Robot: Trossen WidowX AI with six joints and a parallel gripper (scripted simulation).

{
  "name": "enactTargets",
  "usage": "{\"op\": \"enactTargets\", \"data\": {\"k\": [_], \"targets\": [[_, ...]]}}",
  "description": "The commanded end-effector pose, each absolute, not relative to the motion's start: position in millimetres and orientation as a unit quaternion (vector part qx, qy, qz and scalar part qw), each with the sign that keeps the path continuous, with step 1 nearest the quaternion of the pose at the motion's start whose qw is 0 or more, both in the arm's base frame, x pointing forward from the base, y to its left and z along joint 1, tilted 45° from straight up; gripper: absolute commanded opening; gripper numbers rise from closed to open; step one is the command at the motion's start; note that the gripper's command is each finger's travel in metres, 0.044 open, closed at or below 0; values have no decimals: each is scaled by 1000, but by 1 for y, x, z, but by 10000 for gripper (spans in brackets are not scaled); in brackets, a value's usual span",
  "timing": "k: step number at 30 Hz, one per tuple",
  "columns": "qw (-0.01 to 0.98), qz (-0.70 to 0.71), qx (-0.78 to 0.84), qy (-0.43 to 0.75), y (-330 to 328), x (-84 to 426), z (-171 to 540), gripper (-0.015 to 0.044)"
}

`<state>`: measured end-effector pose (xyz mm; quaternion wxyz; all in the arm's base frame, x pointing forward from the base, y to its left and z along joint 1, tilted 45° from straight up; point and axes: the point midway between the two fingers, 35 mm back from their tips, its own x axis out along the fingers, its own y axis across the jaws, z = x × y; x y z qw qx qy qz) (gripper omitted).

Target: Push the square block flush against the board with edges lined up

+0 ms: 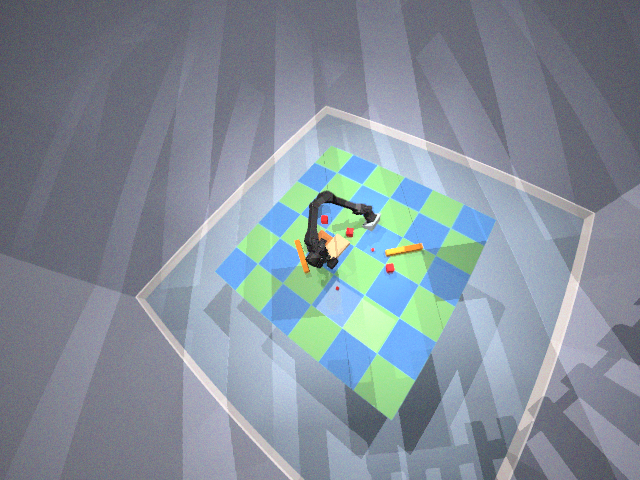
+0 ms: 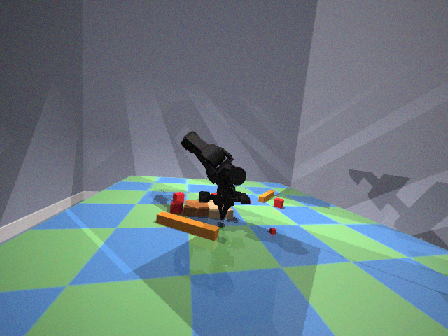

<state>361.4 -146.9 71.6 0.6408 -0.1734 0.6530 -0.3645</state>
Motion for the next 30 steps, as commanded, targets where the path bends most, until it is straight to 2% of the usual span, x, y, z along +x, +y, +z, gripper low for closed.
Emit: {"op": "enactTargets", "data": {"k": [1,30], "targets": [[639,-364,-177,654,-147,357,70,0],[639,-363,-177,655,-141,334,68,0]]}}
